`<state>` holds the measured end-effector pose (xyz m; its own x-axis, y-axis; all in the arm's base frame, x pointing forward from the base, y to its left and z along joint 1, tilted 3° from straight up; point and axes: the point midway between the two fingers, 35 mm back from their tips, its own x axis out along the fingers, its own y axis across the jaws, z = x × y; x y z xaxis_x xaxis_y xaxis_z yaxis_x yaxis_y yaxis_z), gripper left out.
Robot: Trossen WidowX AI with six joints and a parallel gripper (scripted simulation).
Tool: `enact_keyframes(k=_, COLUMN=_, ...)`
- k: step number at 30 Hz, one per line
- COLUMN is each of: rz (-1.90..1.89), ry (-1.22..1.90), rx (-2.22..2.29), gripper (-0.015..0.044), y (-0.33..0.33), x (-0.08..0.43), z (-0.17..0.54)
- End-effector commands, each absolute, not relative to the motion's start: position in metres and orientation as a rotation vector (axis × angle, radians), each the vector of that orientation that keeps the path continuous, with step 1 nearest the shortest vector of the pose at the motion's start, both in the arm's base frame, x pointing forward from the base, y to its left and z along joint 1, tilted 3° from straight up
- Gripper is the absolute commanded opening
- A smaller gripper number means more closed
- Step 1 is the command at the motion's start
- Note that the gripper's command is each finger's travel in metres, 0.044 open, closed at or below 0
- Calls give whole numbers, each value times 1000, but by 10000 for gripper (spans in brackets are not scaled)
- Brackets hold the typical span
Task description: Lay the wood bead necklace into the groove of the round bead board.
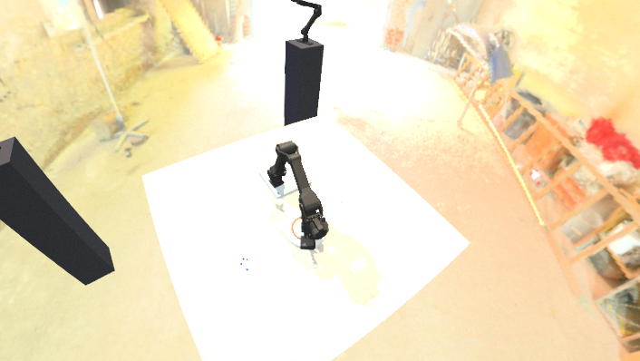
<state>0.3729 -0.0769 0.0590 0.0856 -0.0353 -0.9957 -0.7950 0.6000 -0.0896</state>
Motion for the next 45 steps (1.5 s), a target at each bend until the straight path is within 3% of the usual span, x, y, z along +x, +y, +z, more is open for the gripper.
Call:
enact_keyframes(k=1, rz=659, ry=1385, rx=-772, gripper=236, y=-77, x=373, z=59)
enact_keyframes(k=9, rz=662, ry=1389, rx=-769, gripper=440, y=-77, x=372, z=60)
enact_keyframes(k=38, rz=661, ry=1389, rx=-770, gripper=440, y=-76, x=371, z=64)
enact_keyframes(k=45, rz=663, ry=1390, rx=-769, gripper=440, y=-74, x=364, z=141)
